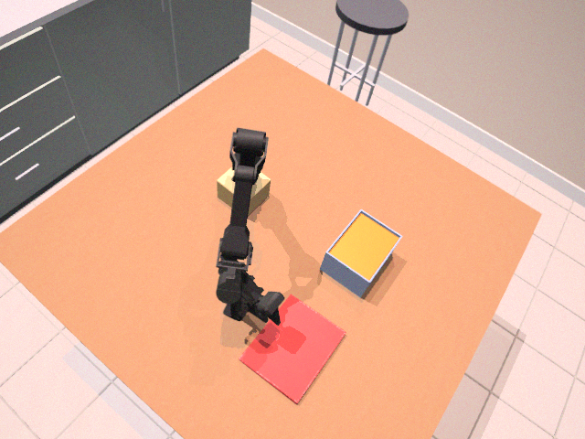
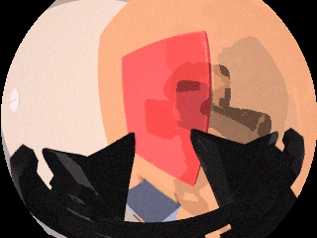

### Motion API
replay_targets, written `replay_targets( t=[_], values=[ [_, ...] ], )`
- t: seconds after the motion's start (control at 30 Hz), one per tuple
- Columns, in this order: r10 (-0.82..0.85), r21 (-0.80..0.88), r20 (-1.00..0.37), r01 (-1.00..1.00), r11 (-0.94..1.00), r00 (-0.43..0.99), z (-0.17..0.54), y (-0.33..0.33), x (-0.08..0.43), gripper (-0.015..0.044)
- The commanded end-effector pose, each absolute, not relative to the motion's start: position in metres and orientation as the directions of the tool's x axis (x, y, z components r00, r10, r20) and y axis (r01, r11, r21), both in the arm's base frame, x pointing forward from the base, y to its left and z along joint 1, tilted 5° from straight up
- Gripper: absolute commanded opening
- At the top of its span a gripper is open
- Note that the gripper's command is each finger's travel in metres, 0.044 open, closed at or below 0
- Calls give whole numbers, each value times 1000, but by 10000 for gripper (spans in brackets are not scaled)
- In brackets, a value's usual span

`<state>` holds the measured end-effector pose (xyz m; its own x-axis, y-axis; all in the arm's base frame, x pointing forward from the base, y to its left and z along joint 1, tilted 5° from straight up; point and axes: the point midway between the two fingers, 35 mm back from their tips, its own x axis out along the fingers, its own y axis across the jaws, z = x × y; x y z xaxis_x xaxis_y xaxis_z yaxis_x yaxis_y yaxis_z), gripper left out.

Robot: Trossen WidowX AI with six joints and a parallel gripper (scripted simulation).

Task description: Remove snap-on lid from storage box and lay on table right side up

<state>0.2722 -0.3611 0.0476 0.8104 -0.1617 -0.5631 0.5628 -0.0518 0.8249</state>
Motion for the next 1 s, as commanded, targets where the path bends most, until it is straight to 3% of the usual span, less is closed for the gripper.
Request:
replay_targets(
  t=[0.0, 0.13, 0.97],
  values=[
    [-163, 825, -563, 563, -49, 810, 46, -360, 267, 354],
    [-162, 825, -563, 564, -49, 810, 45, -359, 260, 440],
    [-162, 822, -567, 567, -50, 808, 39, -351, 210, 440]
  ],
)
